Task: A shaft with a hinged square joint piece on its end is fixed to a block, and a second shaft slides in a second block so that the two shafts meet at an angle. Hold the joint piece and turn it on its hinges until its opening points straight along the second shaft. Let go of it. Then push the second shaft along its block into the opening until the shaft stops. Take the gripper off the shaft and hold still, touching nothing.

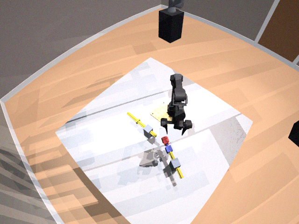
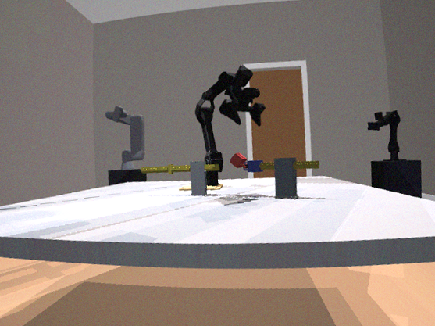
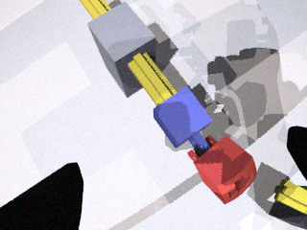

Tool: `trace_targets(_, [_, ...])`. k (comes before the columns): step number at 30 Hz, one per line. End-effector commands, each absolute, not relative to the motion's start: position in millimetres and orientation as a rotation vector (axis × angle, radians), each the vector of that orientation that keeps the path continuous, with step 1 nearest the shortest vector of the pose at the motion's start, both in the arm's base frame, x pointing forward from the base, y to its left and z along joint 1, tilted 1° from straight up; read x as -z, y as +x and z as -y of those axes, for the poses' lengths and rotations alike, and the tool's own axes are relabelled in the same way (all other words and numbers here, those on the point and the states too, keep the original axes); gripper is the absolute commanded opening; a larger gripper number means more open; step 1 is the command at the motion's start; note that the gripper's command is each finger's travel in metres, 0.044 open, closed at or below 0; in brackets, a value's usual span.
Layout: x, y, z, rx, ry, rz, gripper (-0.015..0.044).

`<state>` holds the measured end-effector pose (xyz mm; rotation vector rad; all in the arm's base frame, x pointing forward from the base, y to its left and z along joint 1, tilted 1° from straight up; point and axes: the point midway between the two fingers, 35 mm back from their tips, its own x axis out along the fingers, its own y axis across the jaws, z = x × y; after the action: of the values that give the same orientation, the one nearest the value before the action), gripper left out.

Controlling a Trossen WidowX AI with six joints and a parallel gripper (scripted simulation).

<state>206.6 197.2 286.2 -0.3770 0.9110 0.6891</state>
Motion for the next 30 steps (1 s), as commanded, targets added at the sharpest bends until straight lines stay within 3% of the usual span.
trace_targets(1, [-279, 212, -185, -0.601, -0.338, -0.989, 0.044])
trace_targets(20, [-259, 219, -109, -0.082, -0.088, -1.324, 0.044])
trace_targets(30, [-251, 221, -107, -0.125, -0.18, -1.355, 0.044])
